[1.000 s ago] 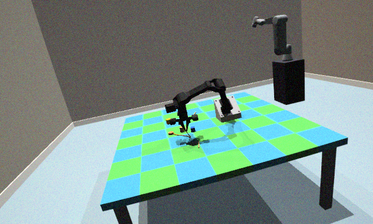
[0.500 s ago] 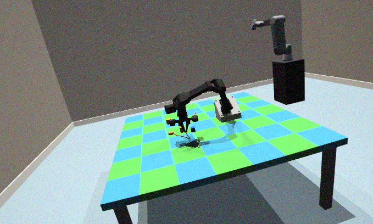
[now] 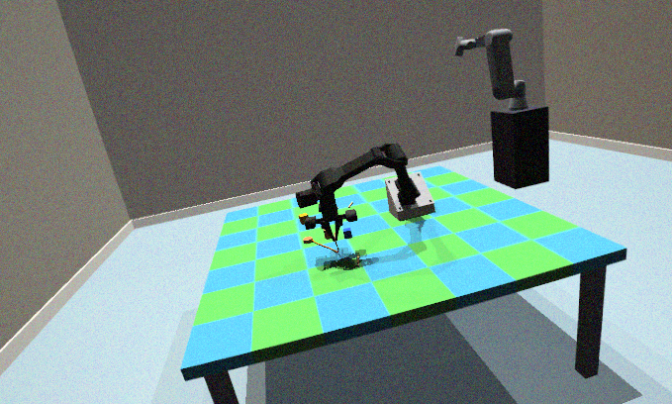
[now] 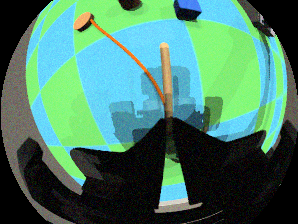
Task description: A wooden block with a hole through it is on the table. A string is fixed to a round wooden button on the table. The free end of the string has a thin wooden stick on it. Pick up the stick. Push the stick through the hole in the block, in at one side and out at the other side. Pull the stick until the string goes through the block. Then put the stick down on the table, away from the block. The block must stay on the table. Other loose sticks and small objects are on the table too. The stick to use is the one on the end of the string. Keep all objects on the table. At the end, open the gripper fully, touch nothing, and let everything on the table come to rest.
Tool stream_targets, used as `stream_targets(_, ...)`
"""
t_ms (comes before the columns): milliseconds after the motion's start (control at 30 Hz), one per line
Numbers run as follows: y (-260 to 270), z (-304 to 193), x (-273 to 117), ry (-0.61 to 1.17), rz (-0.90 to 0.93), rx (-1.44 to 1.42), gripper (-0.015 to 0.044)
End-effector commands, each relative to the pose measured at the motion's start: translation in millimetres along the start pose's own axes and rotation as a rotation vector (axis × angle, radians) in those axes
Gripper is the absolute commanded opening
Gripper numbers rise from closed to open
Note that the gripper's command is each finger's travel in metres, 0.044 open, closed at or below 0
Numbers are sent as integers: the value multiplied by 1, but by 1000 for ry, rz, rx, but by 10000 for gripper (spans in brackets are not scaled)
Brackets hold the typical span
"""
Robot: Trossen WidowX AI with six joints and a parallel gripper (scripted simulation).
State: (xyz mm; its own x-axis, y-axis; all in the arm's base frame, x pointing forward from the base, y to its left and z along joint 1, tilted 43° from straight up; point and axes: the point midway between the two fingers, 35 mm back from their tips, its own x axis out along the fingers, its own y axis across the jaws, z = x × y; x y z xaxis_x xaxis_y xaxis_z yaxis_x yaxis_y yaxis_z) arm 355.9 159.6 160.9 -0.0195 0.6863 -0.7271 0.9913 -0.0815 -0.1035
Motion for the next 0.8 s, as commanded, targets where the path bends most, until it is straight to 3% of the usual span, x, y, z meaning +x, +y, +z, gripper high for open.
stream_targets(0, 2, -6, -2, -1, 7, 1, 0)
stream_targets(767, -1, -35, -2, 5, 6, 2, 0)
